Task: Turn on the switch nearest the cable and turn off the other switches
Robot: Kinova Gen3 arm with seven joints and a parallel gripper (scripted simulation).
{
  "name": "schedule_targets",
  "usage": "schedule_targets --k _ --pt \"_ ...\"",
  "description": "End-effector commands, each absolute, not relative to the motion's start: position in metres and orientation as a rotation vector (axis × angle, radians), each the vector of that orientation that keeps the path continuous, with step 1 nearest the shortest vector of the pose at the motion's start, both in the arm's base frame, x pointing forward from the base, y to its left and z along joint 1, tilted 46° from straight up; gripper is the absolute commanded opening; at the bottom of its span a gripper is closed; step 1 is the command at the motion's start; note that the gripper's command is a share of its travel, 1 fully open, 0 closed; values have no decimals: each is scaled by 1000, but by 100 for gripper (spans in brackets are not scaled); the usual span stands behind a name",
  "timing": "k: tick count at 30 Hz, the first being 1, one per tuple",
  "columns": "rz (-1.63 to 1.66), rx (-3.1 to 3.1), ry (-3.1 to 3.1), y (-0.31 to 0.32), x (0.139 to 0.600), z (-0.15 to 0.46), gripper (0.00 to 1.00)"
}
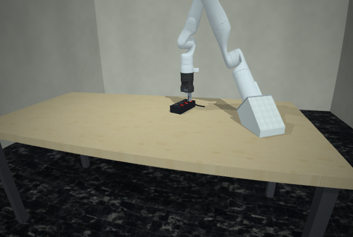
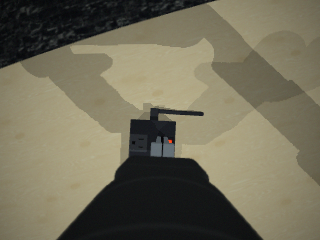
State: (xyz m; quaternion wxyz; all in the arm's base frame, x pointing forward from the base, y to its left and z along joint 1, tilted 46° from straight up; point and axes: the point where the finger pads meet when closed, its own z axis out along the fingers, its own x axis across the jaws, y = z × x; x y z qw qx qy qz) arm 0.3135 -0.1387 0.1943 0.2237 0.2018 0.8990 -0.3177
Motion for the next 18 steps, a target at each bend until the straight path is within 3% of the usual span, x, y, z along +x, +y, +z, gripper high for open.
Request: schedule_targets --k 1,18 --pt "-877 559 2481 -140 314 193 0" --pt "-877 554 2480 -137 315 197 0"
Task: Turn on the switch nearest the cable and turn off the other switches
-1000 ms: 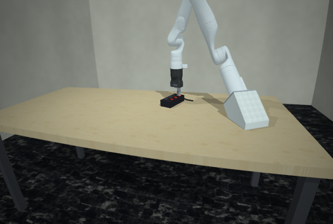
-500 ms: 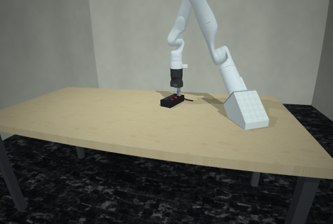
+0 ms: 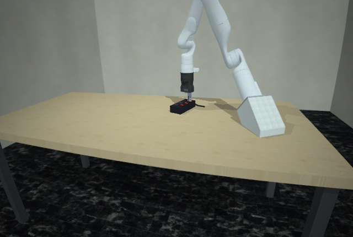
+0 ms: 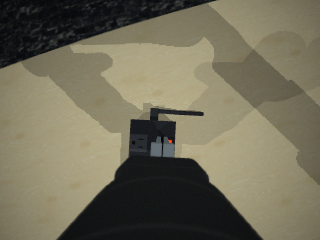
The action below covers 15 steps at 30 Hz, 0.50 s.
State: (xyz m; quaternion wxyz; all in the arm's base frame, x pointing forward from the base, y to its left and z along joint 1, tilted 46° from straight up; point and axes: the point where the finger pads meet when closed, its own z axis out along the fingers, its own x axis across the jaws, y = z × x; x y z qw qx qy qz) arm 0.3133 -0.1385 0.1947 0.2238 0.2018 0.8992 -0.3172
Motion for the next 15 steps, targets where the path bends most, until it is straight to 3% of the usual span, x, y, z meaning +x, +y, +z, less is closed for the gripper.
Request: schedule_targets --k 1,15 --pt "-877 554 2480 -136 315 198 0" --pt "-877 553 2480 -115 306 220 0"
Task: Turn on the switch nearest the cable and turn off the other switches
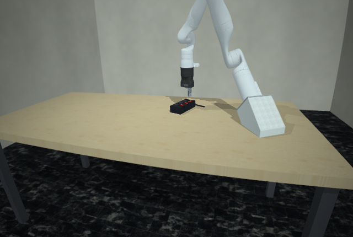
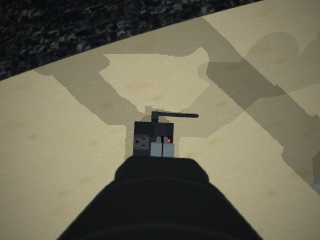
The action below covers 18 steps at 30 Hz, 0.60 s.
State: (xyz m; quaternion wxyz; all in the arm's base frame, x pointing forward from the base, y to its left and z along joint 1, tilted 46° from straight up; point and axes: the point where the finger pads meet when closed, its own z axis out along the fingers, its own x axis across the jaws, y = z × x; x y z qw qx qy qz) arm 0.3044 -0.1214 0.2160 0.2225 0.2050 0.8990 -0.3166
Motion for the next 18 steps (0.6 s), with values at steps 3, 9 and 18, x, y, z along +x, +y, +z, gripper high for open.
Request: schedule_targets --k 3,9,18 --pt "-877 553 2480 -113 305 222 0" --pt "-877 555 2481 -113 304 222 0" --pt "-877 555 2481 -113 304 222 0"
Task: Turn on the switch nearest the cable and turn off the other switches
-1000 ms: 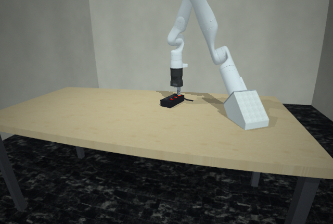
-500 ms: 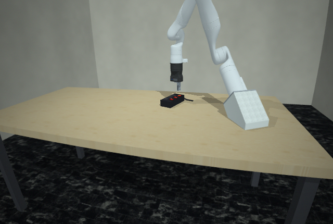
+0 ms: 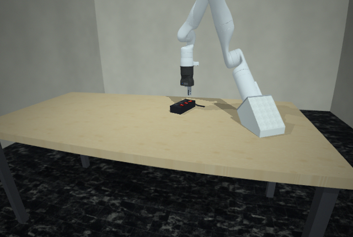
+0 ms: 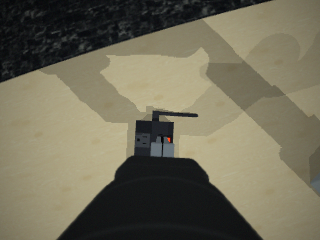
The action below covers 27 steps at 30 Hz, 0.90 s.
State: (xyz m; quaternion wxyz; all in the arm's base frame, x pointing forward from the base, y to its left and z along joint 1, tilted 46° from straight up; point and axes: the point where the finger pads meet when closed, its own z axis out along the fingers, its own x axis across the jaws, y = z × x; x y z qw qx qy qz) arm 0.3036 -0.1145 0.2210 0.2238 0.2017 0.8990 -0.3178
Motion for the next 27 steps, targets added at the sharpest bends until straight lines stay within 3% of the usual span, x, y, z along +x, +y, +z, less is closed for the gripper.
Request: schedule_targets --k 1,4,5,27 --pt "-877 555 2481 -113 304 222 0" --pt "-877 555 2481 -113 304 222 0" --pt "-877 555 2481 -113 304 222 100" --pt "-875 547 2481 -73 289 263 100"
